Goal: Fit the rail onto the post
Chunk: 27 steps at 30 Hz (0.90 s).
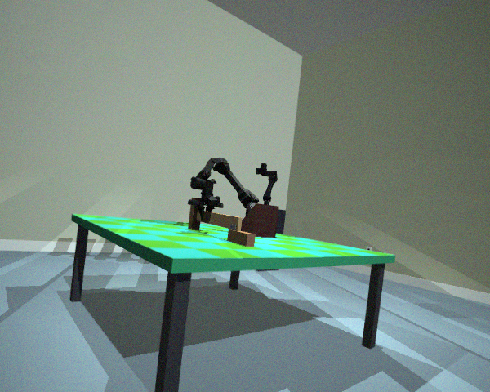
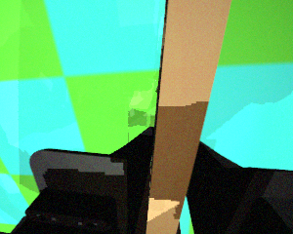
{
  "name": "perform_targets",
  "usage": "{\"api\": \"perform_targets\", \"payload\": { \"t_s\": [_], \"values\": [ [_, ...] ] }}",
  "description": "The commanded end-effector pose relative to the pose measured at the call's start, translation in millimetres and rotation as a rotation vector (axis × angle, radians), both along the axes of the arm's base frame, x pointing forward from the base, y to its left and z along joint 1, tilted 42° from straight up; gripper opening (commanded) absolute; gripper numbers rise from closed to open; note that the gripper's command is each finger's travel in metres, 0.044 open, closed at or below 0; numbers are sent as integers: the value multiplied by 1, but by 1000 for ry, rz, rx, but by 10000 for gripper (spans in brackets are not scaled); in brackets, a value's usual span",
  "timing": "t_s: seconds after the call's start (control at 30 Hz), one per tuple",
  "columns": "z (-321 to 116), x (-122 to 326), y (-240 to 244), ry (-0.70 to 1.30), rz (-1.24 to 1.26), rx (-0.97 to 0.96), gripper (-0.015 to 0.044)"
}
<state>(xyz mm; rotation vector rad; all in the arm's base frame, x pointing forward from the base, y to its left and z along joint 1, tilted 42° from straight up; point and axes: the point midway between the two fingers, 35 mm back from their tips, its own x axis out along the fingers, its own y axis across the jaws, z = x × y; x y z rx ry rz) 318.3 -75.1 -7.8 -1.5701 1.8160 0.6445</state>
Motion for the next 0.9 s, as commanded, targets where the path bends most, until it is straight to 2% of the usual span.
{"api": "perform_targets", "payload": {
  "t_s": [0.0,0.87],
  "values": [
    [5,1,0,-7,7,1,0],
    [10,0,-6,-7,7,1,0]
  ]
}}
